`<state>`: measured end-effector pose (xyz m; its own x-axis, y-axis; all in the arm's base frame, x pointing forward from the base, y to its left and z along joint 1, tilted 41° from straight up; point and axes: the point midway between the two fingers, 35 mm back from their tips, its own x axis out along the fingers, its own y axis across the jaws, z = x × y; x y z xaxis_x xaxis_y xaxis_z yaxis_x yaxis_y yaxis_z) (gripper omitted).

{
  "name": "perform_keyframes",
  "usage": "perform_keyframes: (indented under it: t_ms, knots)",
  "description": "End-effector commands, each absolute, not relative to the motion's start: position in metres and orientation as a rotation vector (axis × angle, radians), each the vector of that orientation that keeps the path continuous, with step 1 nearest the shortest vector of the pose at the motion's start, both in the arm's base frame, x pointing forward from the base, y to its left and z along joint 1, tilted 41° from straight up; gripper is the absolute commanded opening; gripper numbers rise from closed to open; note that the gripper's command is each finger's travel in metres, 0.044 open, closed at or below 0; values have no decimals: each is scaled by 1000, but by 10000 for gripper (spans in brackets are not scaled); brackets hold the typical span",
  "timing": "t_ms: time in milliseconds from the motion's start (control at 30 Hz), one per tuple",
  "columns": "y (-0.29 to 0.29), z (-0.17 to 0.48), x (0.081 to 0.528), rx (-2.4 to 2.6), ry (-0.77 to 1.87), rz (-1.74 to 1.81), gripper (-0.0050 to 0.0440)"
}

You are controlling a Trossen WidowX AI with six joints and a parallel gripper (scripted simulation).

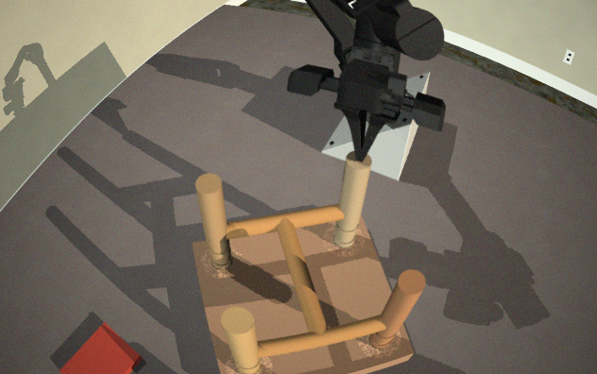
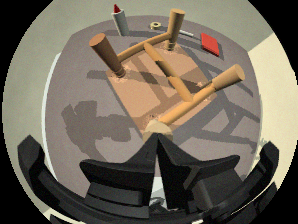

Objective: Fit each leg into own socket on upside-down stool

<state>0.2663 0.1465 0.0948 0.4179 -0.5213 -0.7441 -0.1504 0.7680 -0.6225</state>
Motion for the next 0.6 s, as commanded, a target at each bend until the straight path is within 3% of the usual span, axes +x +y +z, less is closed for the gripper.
perform_keyframes:
  t_ms: [0,567]
  knots:
    - [118,72,264,-726,1224,-322,0]
    - [117,71,264,-726,1224,-322,0]
